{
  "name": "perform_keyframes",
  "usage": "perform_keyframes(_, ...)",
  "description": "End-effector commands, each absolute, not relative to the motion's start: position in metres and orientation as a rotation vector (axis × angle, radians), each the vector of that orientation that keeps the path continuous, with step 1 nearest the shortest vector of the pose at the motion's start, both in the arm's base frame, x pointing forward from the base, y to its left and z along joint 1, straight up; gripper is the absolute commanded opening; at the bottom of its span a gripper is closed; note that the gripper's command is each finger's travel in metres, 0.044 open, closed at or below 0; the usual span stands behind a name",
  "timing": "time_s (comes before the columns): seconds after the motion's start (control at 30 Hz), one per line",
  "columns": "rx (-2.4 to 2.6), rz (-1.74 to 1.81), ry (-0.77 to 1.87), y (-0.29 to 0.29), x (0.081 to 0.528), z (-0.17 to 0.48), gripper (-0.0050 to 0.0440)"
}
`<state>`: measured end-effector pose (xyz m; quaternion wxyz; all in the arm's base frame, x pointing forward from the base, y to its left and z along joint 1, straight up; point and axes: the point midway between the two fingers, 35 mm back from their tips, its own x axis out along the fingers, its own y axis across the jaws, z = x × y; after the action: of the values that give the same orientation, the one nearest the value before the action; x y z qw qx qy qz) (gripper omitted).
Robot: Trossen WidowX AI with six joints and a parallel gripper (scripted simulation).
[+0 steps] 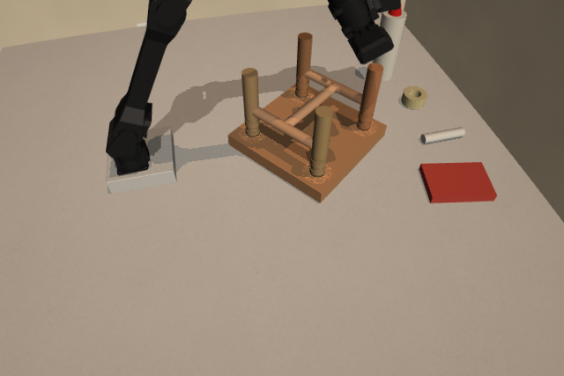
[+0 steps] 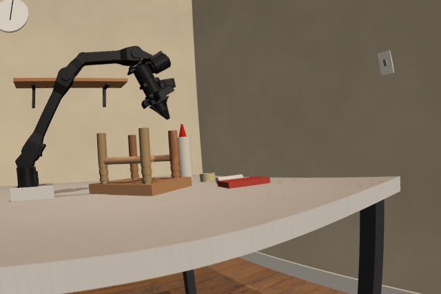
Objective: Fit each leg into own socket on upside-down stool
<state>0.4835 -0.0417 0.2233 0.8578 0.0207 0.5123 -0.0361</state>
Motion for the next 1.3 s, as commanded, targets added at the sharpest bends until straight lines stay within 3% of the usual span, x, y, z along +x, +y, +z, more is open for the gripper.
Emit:
perform_keyframes(0.0, 0.03, -0.047, 1.055, -0.027, 0.498, 0.223, 0.0)
perform_keyframes(1.27, 0.03, -0.047, 1.055, -0.027, 0.498, 0.18, 0.0)
